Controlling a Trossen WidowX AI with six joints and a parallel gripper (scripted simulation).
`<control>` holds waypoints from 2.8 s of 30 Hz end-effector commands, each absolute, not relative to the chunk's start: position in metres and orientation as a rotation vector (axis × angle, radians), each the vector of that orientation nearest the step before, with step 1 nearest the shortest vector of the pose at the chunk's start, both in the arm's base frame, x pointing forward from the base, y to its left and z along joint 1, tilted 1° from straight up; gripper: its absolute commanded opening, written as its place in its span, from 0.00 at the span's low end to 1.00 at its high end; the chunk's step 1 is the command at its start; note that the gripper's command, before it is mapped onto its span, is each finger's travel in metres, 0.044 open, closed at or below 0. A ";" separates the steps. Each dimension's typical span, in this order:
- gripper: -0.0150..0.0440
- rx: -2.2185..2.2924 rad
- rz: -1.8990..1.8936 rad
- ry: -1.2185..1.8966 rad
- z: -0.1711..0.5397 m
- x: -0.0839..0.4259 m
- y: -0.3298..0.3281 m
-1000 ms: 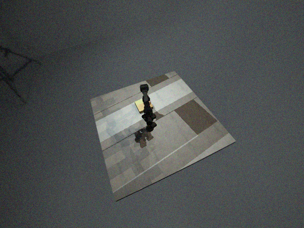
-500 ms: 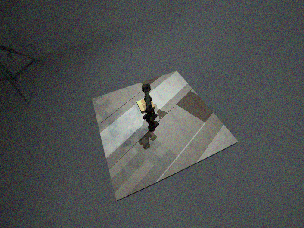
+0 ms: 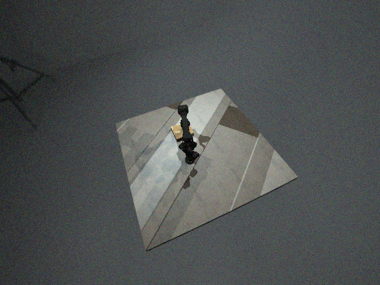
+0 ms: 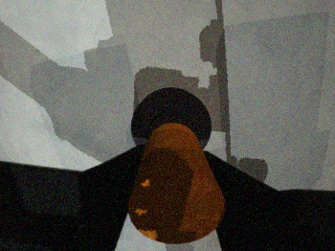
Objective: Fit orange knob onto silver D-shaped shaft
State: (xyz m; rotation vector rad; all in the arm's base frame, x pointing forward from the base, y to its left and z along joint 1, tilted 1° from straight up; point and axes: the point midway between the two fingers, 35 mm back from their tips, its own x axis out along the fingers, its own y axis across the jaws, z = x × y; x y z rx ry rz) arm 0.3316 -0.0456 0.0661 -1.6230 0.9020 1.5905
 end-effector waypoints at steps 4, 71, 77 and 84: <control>0.25 -1.629 1.590 0.900 0.071 0.333 -0.046; 0.25 -1.906 1.869 0.589 0.066 0.332 -0.046; 0.25 -1.906 1.869 0.589 0.065 0.333 -0.046; 0.25 -1.906 1.869 0.589 0.071 0.333 -0.046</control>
